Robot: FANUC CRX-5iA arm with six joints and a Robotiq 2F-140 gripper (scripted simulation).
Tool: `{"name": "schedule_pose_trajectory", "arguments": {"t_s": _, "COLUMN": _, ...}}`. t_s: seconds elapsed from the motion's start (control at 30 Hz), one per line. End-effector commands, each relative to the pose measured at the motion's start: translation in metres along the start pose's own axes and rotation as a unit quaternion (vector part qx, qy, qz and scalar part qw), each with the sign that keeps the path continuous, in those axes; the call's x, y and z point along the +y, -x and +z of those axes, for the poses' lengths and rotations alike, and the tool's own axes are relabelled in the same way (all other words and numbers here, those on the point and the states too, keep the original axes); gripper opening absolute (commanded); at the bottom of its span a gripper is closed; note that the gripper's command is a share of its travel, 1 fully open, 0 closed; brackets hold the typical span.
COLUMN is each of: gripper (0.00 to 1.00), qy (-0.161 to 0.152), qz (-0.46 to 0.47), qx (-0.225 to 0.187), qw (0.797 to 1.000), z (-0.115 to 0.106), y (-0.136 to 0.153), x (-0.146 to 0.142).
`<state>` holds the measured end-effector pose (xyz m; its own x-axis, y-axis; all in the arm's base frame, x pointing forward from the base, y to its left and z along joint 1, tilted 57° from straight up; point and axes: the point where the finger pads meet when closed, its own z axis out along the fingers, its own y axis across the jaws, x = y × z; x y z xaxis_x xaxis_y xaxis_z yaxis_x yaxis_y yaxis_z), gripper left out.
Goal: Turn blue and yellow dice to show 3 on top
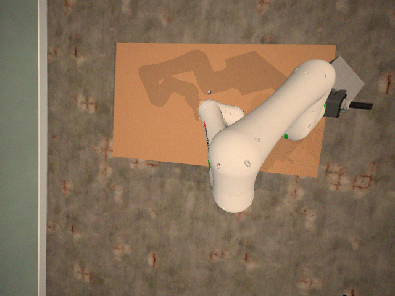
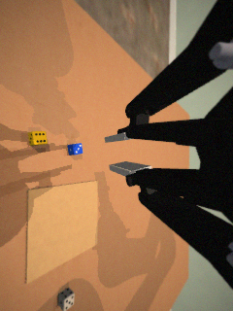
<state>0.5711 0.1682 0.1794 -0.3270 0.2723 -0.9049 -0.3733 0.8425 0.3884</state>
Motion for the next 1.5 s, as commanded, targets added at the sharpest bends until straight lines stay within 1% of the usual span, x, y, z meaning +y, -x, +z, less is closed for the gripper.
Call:
{"name": "schedule_pose_trajectory", "arguments": {"t_s": 0.0, "gripper": 0.21, "qy": 0.015, "qz": 0.012, "qx": 0.083, "qw": 0.996, "z": 0.001, "y": -0.001, "x": 0.008}}
{"name": "schedule_pose_trajectory", "arguments": {"t_s": 0.07, "gripper": 0.21, "qy": 0.015, "qz": 0.012, "qx": 0.083, "qw": 0.996, "z": 0.001, "y": -0.001, "x": 0.008}}
{"name": "schedule_pose_trajectory", "arguments": {"t_s": 0.13, "gripper": 0.21, "qy": 0.013, "qz": 0.010, "qx": 0.106, "qw": 0.994, "z": 0.000, "y": 0.008, "x": 0.006}}
{"name": "schedule_pose_trajectory", "arguments": {"t_s": 0.17, "gripper": 0.21, "qy": 0.015, "qz": 0.011, "qx": 0.117, "qw": 0.993, "z": 0.000, "y": 0.007, "x": 0.007}}
{"name": "schedule_pose_trajectory", "arguments": {"t_s": 0.33, "gripper": 0.21, "qy": 0.016, "qz": 0.011, "qx": 0.145, "qw": 0.989, "z": -0.001, "y": 0.011, "x": 0.007}}
{"name": "schedule_pose_trajectory", "arguments": {"t_s": 0.4, "gripper": 0.21, "qy": 0.013, "qz": 0.010, "qx": 0.162, "qw": 0.987, "z": -0.001, "y": 0.018, "x": 0.006}}
{"name": "schedule_pose_trajectory", "arguments": {"t_s": 0.43, "gripper": 0.21, "qy": 0.013, "qz": 0.009, "qx": 0.163, "qw": 0.987, "z": -0.001, "y": 0.018, "x": 0.005}}
{"name": "schedule_pose_trajectory", "arguments": {"t_s": 0.57, "gripper": 0.21, "qy": 0.016, "qz": 0.009, "qx": 0.194, "qw": 0.981, "z": -0.001, "y": 0.022, "x": 0.006}}
{"name": "schedule_pose_trajectory", "arguments": {"t_s": 0.67, "gripper": 0.21, "qy": 0.016, "qz": 0.009, "qx": 0.196, "qw": 0.980, "z": -0.001, "y": 0.023, "x": 0.006}}
{"name": "schedule_pose_trajectory", "arguments": {"t_s": 0.83, "gripper": 0.21, "qy": 0.012, "qz": 0.009, "qx": 0.226, "qw": 0.974, "z": -0.002, "y": 0.028, "x": 0.004}}
{"name": "schedule_pose_trajectory", "arguments": {"t_s": 1.0, "gripper": 0.21, "qy": 0.010, "qz": 0.008, "qx": 0.231, "qw": 0.973, "z": -0.002, "y": 0.029, "x": 0.003}}
{"name": "schedule_pose_trajectory", "arguments": {"t_s": 1.03, "gripper": 1.00, "qy": 0.010, "qz": 0.008, "qx": 0.231, "qw": 0.973, "z": -0.002, "y": 0.029, "x": 0.003}}
{"name": "schedule_pose_trajectory", "arguments": {"t_s": 1.4, "gripper": 1.00, "qy": 0.010, "qz": 0.009, "qx": 0.231, "qw": 0.973, "z": -0.002, "y": 0.029, "x": 0.003}}
{"name": "schedule_pose_trajectory", "arguments": {"t_s": 1.47, "gripper": 1.00, "qy": 0.010, "qz": 0.012, "qx": 0.231, "qw": 0.973, "z": 0.005, "y": 0.023, "x": 0.004}}
